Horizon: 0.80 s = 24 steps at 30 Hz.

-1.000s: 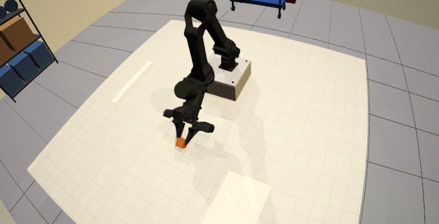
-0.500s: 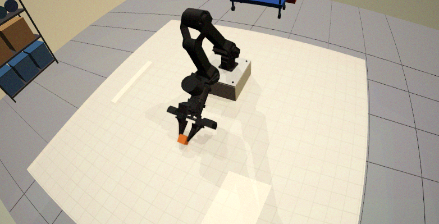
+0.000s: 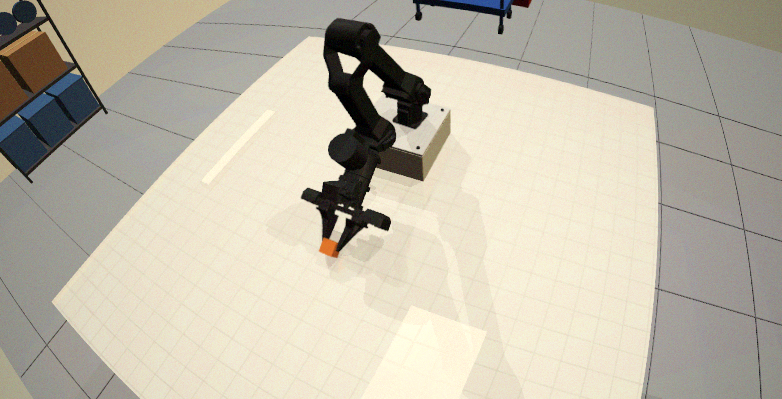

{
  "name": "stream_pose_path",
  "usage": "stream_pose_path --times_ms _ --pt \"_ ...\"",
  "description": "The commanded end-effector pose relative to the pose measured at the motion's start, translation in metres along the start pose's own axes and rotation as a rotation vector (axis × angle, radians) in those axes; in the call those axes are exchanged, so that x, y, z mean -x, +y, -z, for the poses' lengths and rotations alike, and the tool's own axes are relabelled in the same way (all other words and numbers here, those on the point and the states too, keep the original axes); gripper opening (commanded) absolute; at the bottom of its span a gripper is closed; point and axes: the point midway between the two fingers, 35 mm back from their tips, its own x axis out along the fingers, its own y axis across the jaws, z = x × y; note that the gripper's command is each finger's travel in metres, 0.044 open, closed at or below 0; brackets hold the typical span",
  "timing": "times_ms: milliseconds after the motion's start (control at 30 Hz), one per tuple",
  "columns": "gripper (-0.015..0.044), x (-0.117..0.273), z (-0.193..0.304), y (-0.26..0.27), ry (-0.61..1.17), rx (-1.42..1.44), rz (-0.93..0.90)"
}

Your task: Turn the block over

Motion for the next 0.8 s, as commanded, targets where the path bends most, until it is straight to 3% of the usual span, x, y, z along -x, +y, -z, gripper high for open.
stream_pose_path --times_ms 0,500,767 --pt "0.0053 0.0002 -0.0003 0.0008 -0.003 -0.005 -0.005" --pt "0.0440 0.0002 -0.0003 0.0008 -0.003 -0.005 -0.005" --pt "0.0440 0.0002 -0.0003 0.0008 -0.003 -0.005 -0.005"
